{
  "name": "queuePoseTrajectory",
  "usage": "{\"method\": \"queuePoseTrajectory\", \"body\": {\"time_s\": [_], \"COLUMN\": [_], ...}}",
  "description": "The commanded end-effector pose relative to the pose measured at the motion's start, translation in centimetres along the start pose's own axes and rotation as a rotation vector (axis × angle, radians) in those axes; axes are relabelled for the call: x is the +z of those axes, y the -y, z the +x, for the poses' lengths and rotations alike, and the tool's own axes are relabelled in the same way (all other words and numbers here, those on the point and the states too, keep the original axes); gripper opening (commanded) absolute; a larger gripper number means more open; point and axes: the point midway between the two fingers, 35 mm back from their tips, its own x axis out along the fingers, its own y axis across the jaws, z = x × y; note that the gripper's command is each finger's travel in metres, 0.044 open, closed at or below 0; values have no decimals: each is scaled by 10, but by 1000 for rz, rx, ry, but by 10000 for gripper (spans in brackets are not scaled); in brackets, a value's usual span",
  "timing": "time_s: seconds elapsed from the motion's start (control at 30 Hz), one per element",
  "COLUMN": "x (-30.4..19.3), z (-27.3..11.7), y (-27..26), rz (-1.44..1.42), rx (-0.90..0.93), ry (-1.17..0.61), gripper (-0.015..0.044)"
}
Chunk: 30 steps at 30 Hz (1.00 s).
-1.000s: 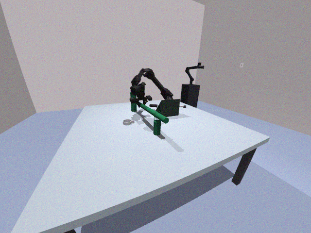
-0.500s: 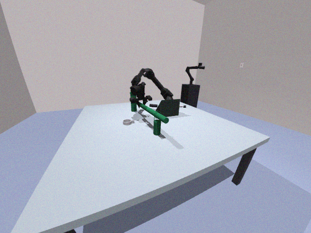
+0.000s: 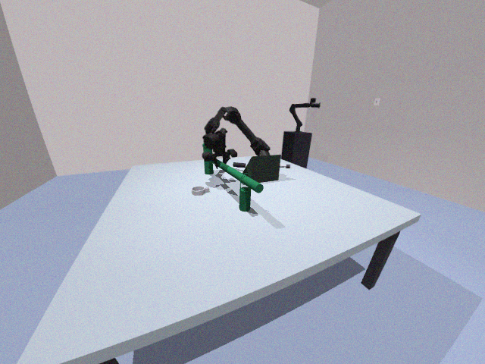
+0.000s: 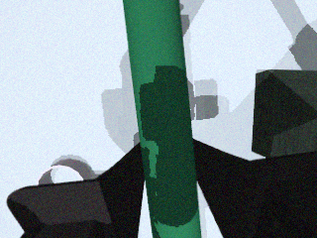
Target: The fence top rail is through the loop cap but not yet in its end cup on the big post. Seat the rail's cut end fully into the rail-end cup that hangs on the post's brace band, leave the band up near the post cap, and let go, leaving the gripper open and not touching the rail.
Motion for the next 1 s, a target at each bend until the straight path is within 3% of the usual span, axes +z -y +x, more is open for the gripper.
{"method": "queuePoseTrajectory", "body": {"time_s": [0.0,0.97], "x": [2,7], "z": [-1,-3], "y": [-1,-3], "rz": [-1,-3], "rx": [2,3], "ry": [6,11], "gripper": [0,0]}}
